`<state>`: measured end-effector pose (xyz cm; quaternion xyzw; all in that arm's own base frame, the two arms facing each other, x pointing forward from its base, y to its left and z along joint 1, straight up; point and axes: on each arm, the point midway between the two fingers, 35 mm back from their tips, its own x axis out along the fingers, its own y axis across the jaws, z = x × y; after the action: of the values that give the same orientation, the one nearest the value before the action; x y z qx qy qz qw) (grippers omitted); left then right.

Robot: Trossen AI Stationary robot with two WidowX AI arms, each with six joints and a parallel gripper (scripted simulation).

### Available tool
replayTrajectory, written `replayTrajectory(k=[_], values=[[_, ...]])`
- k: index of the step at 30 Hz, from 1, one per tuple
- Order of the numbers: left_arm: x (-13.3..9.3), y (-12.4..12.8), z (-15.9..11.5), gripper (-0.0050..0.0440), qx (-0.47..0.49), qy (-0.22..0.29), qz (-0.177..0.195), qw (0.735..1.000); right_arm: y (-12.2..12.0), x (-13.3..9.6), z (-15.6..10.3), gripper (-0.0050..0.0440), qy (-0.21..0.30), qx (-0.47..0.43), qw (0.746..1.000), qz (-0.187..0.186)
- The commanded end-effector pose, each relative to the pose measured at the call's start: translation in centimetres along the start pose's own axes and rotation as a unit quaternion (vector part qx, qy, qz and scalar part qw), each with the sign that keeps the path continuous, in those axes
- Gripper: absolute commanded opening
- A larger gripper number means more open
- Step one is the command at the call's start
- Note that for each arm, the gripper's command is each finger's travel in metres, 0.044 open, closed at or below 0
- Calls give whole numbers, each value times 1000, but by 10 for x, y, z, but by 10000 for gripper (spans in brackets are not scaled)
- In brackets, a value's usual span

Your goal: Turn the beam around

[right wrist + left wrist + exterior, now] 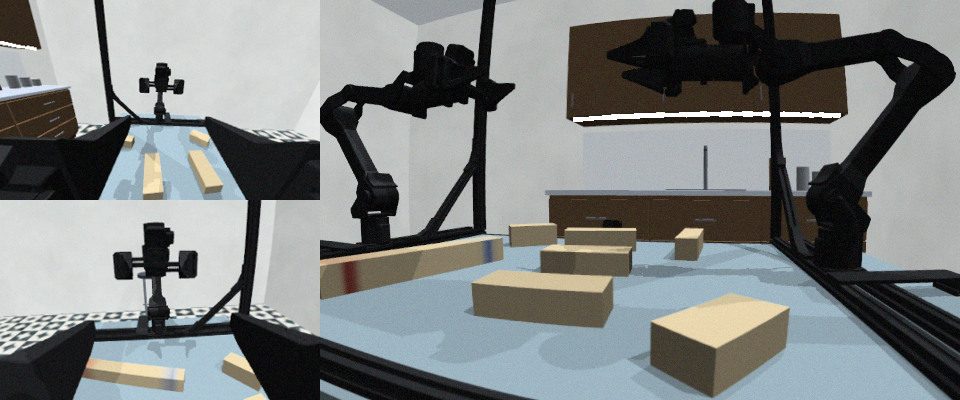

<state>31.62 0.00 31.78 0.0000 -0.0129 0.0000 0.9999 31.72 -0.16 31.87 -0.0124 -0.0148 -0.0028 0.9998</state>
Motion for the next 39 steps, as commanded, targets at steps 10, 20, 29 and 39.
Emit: replayTrajectory(k=[10, 20, 29, 39], values=[[-3, 0, -73, 440, -14, 202, 3, 979, -46, 25, -80, 440, 214, -218, 952, -13], [-24, 0, -116, 440, -21, 335, 8, 942, -77, 21, -132, 440, 350, -329, 876, 38], [-57, 0, -149, 440, -28, 461, 15, 887, -103, 2, -178, 440, 461, -403, 780, 131], [-106, 0, -171, 440, -34, 592, 25, 805, -126, -32, -219, 440, 540, -439, 663, 276]])
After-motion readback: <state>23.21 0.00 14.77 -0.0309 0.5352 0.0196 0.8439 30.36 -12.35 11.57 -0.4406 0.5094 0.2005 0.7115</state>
